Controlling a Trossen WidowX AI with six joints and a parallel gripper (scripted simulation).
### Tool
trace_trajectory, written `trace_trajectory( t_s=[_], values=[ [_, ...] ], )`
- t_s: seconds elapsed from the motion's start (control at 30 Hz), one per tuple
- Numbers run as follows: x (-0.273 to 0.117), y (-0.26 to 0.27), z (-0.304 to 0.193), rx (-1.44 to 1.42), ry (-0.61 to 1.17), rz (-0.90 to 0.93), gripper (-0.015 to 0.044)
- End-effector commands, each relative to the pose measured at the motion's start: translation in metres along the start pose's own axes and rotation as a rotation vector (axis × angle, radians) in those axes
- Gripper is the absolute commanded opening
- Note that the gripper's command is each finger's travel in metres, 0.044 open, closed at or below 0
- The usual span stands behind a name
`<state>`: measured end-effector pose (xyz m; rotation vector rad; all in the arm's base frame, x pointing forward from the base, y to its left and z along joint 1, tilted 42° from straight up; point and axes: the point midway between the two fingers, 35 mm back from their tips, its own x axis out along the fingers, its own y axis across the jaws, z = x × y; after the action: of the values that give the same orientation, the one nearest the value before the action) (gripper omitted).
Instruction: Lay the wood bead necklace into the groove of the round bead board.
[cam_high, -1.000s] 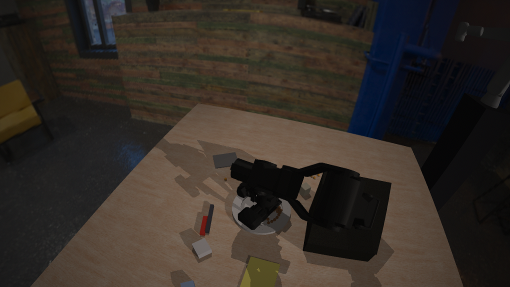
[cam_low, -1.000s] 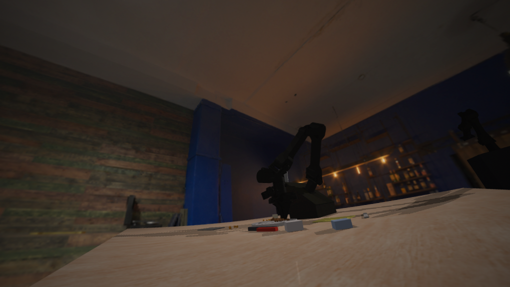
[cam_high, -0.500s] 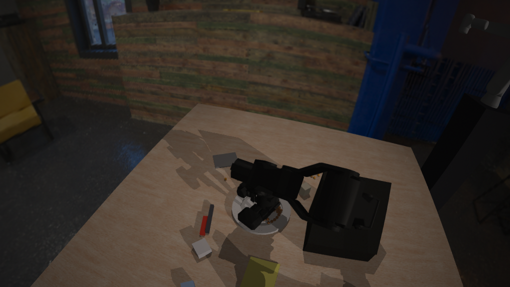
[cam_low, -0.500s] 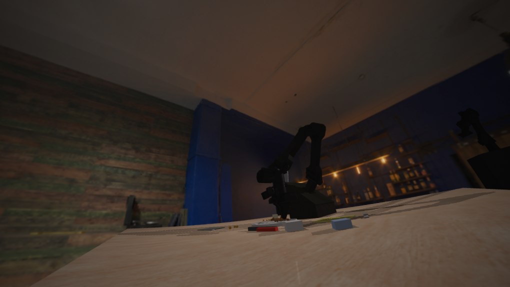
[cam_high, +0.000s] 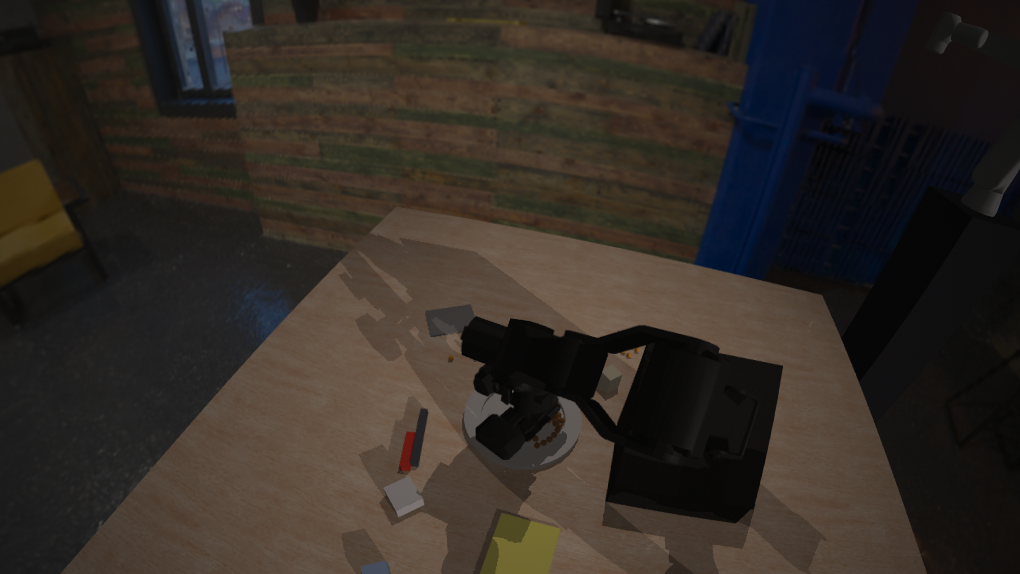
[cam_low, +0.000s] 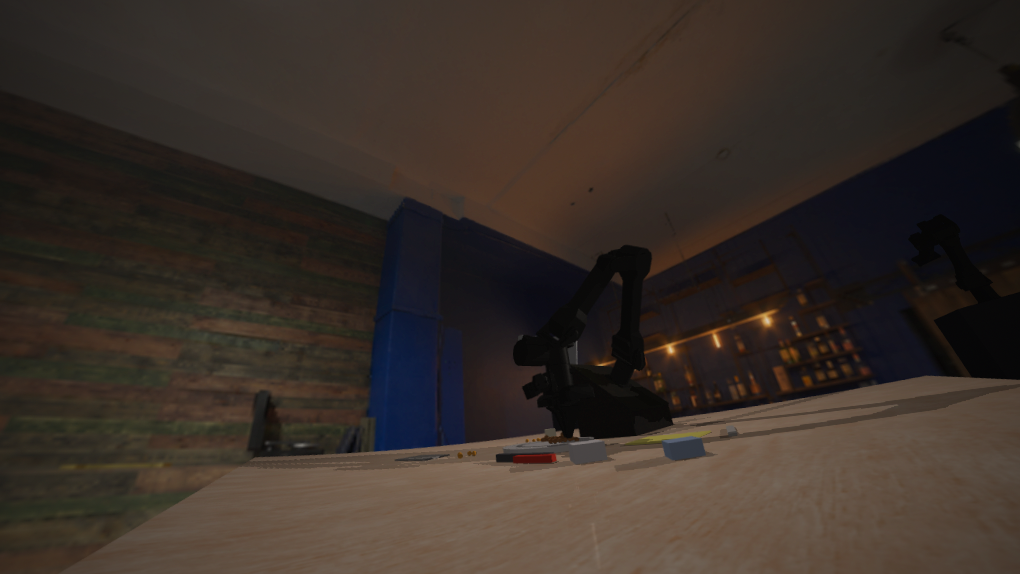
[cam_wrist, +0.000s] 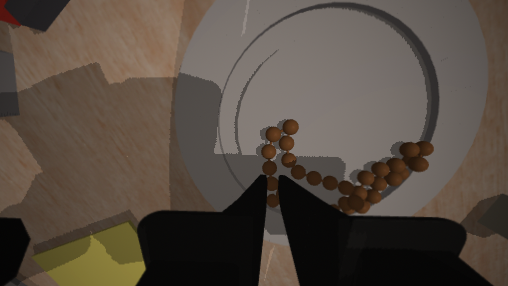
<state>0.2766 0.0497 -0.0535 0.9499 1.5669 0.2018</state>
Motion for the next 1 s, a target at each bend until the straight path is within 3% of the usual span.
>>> trace_trajectory(
  t_s=[0.0,0.97],
  values=[
    [0.0,0.0,0.0,-0.001,0.0,-0.002,0.0],
    [0.001,0.017,-0.006,0.005,0.008,-0.002,0.0]
  ],
)
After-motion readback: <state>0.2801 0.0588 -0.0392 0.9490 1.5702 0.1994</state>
